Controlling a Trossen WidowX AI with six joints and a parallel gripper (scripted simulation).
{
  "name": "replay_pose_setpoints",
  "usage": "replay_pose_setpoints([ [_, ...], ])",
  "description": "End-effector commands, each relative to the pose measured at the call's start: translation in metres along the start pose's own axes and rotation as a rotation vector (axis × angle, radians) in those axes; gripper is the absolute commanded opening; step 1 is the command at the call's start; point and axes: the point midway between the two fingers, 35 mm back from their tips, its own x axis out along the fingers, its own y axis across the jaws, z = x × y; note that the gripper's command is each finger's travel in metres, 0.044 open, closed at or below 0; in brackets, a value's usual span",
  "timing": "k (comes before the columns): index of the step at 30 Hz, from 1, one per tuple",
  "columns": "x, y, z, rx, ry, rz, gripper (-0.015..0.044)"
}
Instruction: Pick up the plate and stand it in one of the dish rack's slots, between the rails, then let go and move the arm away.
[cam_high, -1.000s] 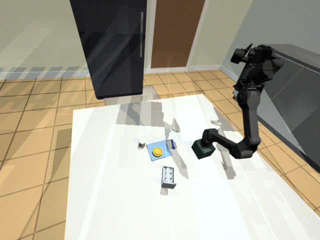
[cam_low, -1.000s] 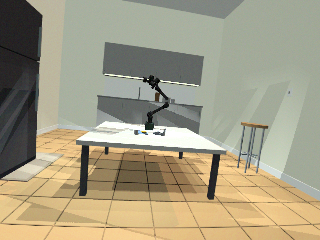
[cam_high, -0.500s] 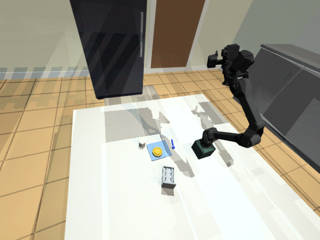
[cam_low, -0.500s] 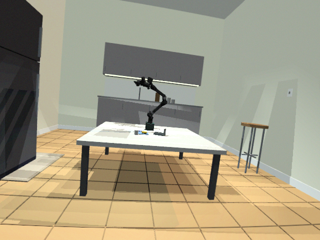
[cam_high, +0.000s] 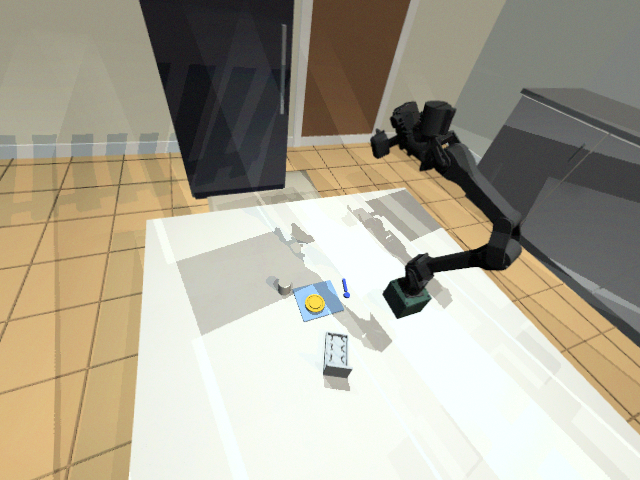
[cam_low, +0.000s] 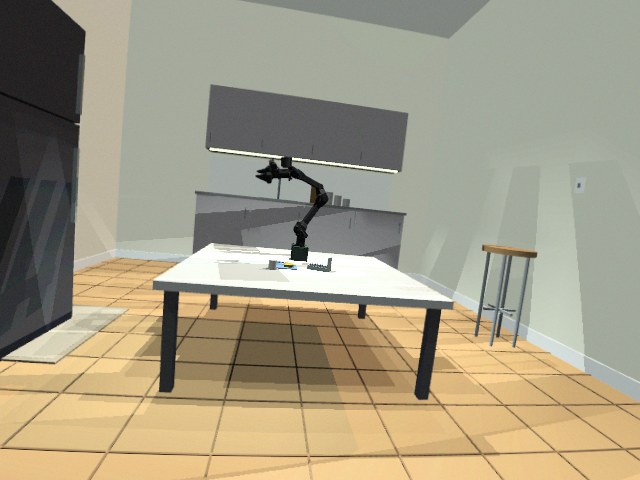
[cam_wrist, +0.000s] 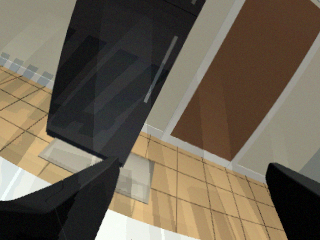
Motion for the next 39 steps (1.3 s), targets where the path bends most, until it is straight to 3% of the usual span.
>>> replay_pose_setpoints([
  [1, 0.01, 0.037, -0.008, -0.035, 0.049, 0.125, 0.04],
  [17, 0.001, 0.184, -0.055, -0.228, 0.257, 0.595, 0.04],
  [39, -0.104, 0.324, -0.141, -0.604, 0.565, 1.108, 0.04],
])
